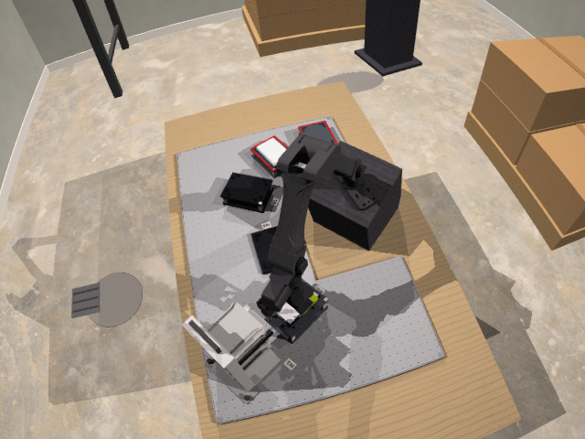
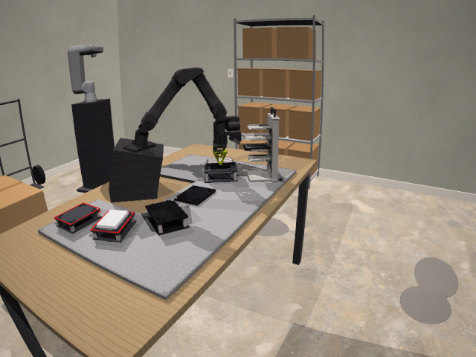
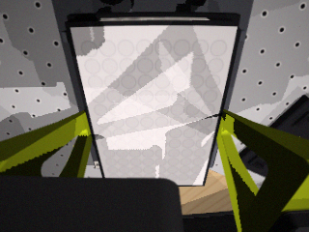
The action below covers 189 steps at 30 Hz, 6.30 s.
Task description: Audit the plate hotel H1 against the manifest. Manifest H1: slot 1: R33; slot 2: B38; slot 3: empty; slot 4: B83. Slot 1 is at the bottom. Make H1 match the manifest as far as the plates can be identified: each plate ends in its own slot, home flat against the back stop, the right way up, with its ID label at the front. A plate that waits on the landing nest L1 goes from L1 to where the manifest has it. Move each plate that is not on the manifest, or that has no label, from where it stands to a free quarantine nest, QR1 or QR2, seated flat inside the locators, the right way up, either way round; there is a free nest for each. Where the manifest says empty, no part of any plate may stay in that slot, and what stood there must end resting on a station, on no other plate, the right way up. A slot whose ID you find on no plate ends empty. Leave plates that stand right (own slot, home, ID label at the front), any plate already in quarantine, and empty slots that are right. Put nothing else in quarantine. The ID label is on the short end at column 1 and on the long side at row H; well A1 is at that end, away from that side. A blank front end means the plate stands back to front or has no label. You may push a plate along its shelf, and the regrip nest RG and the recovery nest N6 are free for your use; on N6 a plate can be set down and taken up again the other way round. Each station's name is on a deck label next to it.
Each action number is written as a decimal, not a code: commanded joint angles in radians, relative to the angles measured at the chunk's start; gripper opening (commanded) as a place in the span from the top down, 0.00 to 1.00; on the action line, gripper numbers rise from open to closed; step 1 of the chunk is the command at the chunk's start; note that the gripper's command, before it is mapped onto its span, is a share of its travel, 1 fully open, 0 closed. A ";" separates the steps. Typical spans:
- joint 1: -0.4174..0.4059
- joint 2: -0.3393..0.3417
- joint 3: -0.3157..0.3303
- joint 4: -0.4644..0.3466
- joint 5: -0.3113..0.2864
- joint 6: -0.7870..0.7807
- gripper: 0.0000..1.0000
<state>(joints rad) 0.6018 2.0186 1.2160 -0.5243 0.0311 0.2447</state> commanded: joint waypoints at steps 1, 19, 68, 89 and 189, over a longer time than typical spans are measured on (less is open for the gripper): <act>0.004 -0.036 0.016 -0.022 -0.002 0.001 0.14; 0.008 -0.080 0.031 -0.072 -0.002 0.004 0.14; 0.018 -0.239 0.120 -0.321 0.003 0.011 0.14; 0.023 -0.314 0.227 -0.503 0.006 0.016 0.14; -0.619 -0.584 -0.117 -0.462 -0.146 0.779 0.14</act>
<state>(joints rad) -0.0055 1.4616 1.0893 -0.9863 -0.1120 0.9794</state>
